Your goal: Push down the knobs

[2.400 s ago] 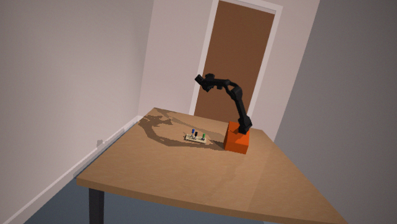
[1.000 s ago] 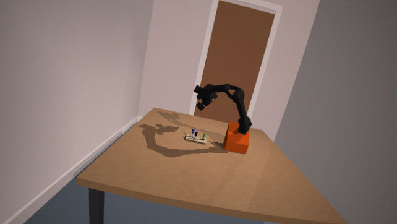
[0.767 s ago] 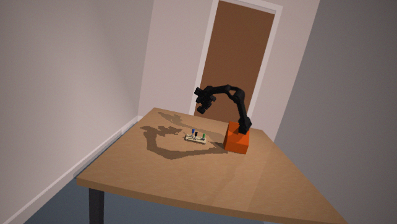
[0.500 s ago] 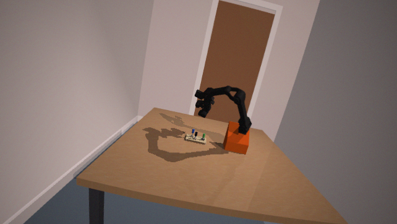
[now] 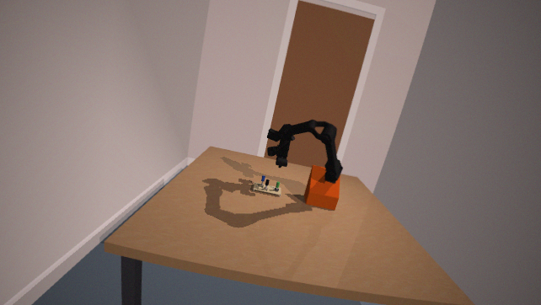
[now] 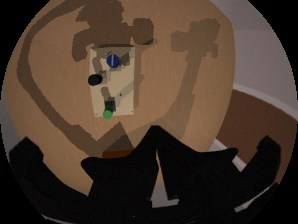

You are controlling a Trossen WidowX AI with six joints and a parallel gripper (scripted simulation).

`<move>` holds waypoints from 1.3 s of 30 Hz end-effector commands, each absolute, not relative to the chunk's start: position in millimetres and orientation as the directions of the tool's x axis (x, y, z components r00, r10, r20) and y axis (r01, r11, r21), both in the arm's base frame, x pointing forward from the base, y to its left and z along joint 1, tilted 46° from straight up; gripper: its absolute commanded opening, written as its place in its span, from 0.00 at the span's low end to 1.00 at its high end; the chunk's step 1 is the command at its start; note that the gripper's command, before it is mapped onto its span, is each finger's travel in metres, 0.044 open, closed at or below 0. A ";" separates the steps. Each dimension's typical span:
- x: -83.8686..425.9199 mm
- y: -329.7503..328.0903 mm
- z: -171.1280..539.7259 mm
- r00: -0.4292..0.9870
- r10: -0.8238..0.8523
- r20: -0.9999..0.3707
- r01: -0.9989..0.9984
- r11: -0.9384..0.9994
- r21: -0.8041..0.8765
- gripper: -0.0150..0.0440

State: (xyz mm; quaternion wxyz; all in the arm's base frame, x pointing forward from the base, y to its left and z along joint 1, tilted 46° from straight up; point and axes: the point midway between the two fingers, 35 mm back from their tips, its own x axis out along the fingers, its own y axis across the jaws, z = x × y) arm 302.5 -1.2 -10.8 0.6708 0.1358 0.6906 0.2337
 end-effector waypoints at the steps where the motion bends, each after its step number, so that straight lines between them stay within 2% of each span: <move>1: 296.6 17.5 -3.1 -0.061 0.581 -0.812 -0.208 0.788 0.580 0.25; 9: 285.9 49.2 12.4 -0.056 0.713 -0.699 -0.350 0.642 0.682 0.25; 39: 283.2 79.5 -15.6 -0.056 0.716 -0.696 -0.353 0.637 0.685 0.25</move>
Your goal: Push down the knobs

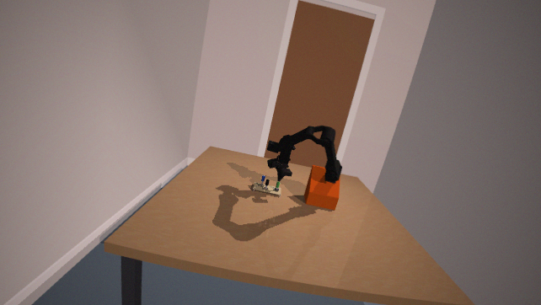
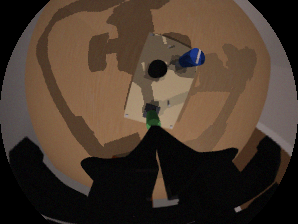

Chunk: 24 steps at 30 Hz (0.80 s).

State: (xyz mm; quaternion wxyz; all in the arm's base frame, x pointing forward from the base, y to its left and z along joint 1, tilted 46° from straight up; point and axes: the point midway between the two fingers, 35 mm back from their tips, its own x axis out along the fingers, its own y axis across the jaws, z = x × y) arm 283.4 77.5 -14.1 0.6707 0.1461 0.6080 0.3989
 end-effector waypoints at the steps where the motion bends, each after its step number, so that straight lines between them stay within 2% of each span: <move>1: 283.2 79.3 -15.4 -0.056 0.716 -0.696 -0.353 0.637 0.685 0.25; 24: 282.9 82.2 -18.3 -0.056 0.716 -0.695 -0.353 0.637 0.685 0.25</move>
